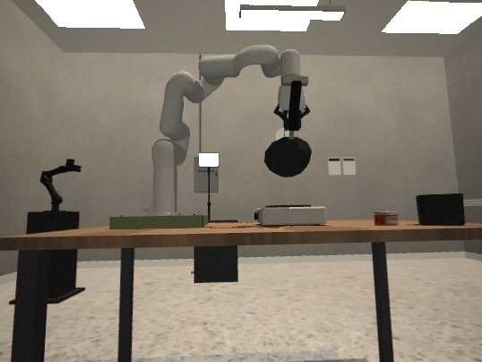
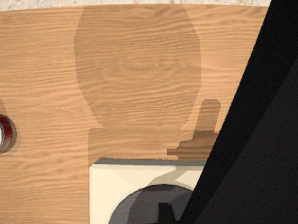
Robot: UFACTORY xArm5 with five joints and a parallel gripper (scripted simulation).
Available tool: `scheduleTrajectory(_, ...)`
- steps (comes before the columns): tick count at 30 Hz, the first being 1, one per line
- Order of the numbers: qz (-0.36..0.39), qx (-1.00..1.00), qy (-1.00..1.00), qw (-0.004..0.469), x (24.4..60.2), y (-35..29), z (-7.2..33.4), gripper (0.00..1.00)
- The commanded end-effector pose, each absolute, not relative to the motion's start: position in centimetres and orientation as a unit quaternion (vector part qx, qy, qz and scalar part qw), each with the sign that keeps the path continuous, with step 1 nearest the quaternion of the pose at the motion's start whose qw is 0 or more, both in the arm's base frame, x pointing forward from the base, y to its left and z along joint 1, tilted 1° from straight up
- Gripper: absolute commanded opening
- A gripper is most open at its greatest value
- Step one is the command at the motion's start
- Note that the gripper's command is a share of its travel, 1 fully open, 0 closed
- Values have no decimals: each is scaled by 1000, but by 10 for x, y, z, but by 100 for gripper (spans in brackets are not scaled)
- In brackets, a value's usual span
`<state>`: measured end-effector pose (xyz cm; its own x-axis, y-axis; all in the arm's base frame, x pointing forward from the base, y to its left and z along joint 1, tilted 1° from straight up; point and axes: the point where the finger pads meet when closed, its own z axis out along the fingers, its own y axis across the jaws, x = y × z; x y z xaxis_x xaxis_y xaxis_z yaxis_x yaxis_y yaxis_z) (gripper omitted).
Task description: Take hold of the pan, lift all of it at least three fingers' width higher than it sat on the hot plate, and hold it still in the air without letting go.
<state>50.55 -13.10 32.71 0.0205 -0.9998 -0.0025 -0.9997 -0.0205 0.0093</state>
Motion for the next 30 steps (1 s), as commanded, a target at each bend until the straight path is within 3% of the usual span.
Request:
scheduleTrajectory(1, -2, 714, -700, 1, 506, -131, 333, 0)
scheduleTrajectory(30, -2, 714, -700, 1, 506, -131, 343, 0)
